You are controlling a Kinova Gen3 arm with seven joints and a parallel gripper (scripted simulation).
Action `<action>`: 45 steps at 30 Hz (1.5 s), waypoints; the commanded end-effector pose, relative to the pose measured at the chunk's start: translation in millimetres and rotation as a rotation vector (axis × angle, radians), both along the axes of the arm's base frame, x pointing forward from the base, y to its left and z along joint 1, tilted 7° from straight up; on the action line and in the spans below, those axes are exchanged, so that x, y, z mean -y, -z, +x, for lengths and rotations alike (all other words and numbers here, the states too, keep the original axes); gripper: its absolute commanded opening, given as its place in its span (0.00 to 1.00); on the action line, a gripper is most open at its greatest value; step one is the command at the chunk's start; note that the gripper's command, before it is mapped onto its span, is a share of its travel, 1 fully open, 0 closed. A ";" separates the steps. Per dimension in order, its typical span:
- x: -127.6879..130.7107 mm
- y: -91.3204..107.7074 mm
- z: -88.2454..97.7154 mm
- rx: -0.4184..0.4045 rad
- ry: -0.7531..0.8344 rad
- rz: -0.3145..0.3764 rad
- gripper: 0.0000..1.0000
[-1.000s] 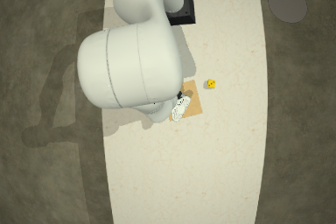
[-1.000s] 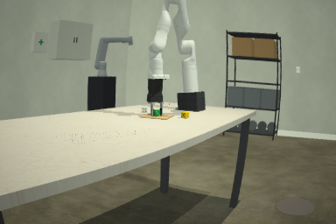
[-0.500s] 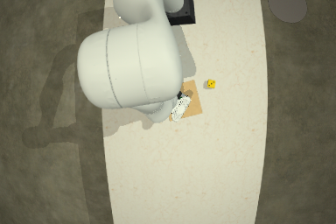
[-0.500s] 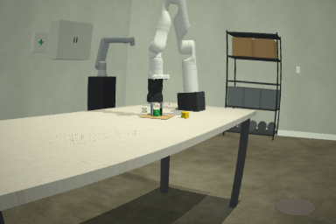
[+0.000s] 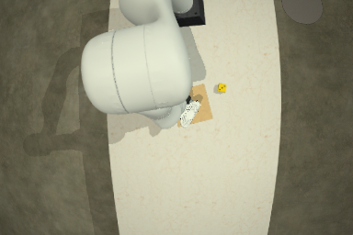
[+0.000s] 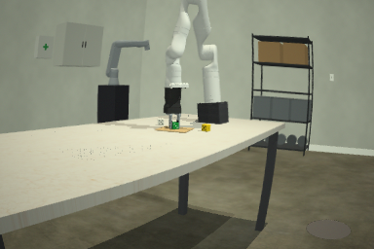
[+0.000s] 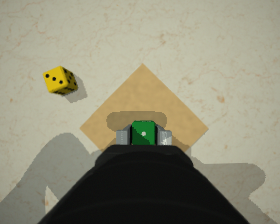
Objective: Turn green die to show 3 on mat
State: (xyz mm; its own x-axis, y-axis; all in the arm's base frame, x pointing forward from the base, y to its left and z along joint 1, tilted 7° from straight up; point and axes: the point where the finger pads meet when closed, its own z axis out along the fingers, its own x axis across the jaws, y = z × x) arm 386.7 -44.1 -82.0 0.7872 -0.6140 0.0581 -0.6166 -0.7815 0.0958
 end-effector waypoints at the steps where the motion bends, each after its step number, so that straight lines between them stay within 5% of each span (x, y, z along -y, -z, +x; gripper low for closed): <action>1: 0.4 0.9 2.2 0.004 -0.006 -0.003 0.57; 34: 0.2 -0.8 2.2 0.004 -0.006 -0.003 0.57; 45: -5.1 -46.5 2.6 0.004 -0.006 -0.003 0.57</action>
